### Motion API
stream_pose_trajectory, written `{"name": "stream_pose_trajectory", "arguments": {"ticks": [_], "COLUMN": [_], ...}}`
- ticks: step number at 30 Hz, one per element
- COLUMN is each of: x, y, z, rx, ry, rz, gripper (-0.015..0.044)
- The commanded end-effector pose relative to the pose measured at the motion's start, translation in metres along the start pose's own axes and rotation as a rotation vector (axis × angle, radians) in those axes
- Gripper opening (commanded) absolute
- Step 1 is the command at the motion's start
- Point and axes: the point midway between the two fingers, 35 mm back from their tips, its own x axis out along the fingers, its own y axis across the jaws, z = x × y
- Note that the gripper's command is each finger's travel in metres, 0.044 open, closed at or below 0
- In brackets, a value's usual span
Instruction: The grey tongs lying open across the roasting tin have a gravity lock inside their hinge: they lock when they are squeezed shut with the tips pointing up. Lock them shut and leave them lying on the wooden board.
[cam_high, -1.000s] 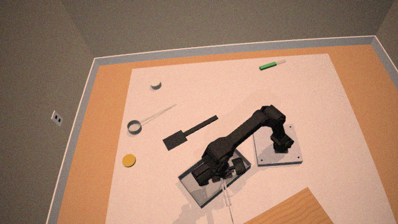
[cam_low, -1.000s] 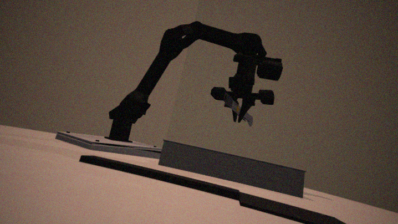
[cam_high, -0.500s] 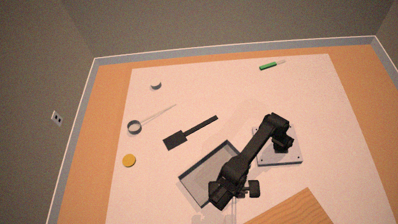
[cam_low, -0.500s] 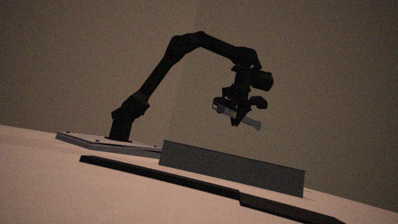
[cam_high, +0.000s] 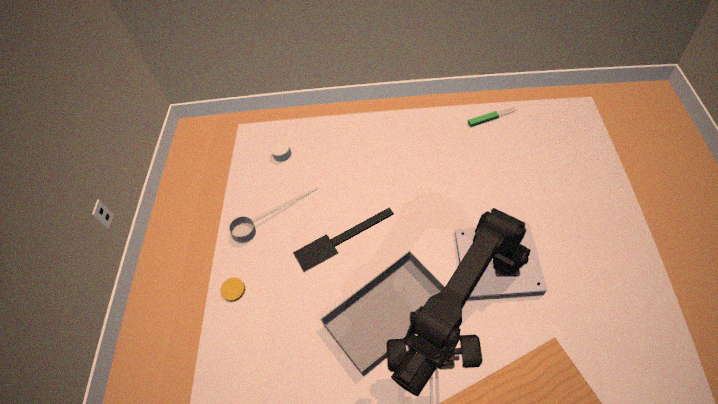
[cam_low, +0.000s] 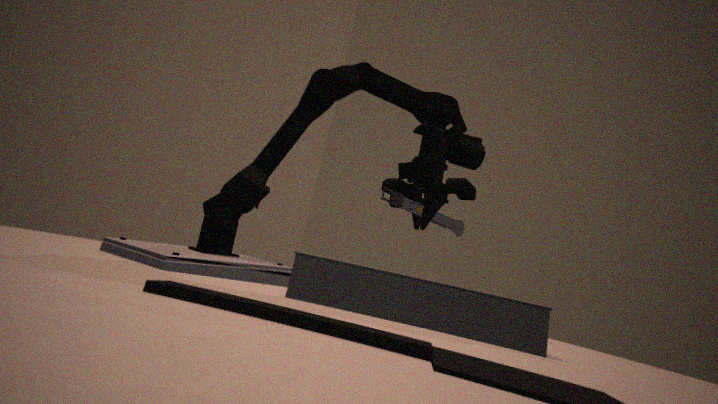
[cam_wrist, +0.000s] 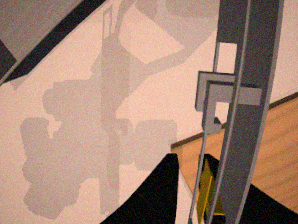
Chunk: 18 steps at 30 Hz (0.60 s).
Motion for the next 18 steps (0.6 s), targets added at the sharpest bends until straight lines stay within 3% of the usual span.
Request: {"name": "stream_pose_trajectory", "arguments": {"ticks": [1, 18], "x": [-0.001, -0.002], "y": [-0.005, -0.027], "z": [-0.005, -0.025], "rx": [-0.129, -0.799], "ry": [0.005, 0.009], "rz": [-0.001, 0.0], "gripper": [-0.015, -0.015]}}
